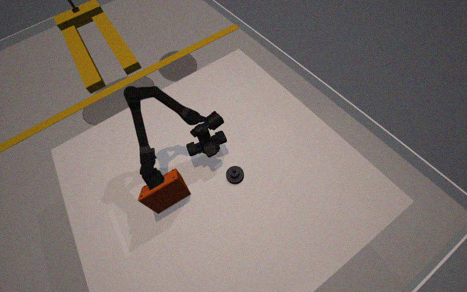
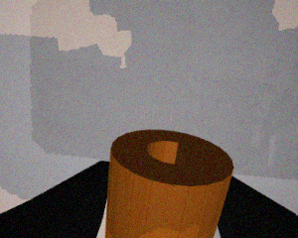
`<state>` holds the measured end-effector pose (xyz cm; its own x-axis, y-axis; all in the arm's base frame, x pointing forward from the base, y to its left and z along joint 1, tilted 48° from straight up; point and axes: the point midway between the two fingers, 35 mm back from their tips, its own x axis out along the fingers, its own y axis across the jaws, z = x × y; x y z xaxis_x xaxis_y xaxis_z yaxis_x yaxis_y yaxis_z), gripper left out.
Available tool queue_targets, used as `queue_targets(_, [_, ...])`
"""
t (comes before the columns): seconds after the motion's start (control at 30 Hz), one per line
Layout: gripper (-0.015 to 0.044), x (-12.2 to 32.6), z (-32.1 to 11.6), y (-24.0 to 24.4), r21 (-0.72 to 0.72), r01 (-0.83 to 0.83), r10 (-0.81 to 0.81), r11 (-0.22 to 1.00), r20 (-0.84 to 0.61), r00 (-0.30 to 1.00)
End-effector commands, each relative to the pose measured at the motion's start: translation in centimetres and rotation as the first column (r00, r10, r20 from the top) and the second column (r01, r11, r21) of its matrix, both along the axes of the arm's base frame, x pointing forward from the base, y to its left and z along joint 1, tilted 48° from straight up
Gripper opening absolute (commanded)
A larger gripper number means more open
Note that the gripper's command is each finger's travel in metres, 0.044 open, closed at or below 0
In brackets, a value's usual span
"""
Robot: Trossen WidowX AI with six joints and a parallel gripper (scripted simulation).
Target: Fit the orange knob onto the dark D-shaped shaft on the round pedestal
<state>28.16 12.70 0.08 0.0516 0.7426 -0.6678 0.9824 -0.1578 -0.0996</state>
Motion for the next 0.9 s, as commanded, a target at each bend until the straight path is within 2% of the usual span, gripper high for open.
queue_targets(0.0, [0.018,-0.1,-0.1,0.0,-0.002,0.004,-0.004,1.0,-0.005,1.0])
queue_targets(0.17, [0.0179,0.0,0.1,0.0,-0.019,0.0,0.0,1.0,-0.006,1.0])
queue_targets(0.87, [0.0179,0.3,2.3,0.3,-0.34,-0.045,0.025,0.939,-0.061,0.998])
